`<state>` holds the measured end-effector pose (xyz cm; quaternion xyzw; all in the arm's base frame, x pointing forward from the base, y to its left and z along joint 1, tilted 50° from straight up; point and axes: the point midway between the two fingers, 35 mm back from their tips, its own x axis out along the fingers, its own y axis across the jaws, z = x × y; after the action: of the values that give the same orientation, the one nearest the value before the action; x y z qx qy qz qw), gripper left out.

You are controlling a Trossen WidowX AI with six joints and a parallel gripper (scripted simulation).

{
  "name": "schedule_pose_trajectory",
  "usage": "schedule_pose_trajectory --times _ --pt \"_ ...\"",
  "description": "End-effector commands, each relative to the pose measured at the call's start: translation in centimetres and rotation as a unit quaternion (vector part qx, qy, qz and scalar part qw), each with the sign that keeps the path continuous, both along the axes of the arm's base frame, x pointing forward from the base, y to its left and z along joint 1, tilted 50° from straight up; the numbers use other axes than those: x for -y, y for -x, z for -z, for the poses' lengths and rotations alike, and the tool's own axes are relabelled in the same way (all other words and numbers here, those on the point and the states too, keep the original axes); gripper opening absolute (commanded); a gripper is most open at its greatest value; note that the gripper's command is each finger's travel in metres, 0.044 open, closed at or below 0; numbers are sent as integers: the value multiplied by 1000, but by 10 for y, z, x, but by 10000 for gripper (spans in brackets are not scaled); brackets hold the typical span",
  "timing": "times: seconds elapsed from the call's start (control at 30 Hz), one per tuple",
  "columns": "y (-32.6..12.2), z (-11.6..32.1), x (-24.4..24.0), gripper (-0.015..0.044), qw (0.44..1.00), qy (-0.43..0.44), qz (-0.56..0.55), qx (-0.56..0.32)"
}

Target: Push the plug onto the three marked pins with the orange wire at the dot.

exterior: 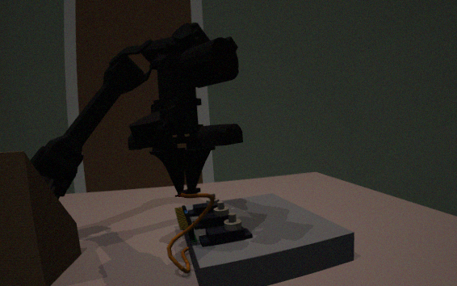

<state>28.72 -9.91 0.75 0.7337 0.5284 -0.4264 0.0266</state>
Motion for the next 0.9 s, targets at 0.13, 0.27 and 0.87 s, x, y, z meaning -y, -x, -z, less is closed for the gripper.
schedule_pose_trajectory --times 0.13,0.27,0.87 --pt "24 -10 -15 0 993 -8 72 -88" --pt "38 -16 -23 0 984 -13 112 -135" --pt "86 -25 -59 0 921 -29 250 -296"
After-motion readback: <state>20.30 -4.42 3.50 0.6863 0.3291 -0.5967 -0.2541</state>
